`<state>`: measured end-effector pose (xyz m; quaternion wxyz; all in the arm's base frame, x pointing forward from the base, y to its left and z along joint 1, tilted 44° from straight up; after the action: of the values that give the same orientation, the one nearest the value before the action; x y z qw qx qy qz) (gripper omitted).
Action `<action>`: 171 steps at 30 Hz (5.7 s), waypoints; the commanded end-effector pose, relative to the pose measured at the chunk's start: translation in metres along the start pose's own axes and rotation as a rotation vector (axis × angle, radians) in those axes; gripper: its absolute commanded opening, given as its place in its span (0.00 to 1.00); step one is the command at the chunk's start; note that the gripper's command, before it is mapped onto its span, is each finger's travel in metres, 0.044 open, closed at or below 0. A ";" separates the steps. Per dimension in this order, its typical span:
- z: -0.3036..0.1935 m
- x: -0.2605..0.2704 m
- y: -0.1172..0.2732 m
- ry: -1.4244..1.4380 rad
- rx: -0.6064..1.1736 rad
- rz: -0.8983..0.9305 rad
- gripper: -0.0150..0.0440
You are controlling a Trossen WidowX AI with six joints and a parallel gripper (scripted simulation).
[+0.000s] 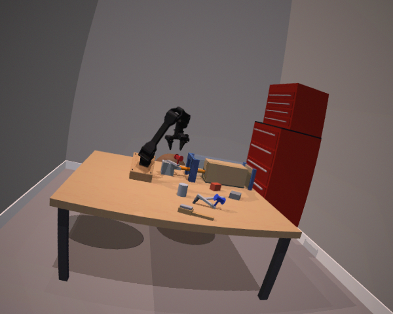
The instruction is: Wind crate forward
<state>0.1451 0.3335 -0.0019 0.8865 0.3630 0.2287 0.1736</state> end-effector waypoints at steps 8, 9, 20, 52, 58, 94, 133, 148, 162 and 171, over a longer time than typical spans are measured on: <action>0.005 -0.004 0.027 -0.002 0.026 0.017 0.87; 0.005 -0.004 0.027 -0.002 0.026 0.017 0.82; 0.005 -0.004 0.027 -0.002 0.026 0.017 0.33; 0.005 -0.002 0.026 -0.001 0.025 -0.006 0.25; 0.005 -0.002 0.026 -0.001 0.025 -0.006 0.25; 0.095 0.013 -0.011 -0.007 0.448 -0.057 1.00; 0.094 0.013 -0.073 -0.006 0.443 -0.075 1.00; 0.094 0.013 -0.070 -0.012 0.449 -0.078 0.38; 0.094 0.013 -0.073 -0.006 0.443 -0.075 0.25; 0.094 0.015 -0.073 -0.006 0.443 -0.074 0.25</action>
<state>0.2158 0.2381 0.0019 0.7905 0.5424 0.2723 0.0818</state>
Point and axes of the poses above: the point midway between the two fingers, 35 mm back from their tips, its own y axis back along the fingers, its own x axis across the jaws, z = x × y, the point moved 9 cm from there along y, back along the fingers, and after that the axes turned 9 degrees about -y, right-handed, at the moved point
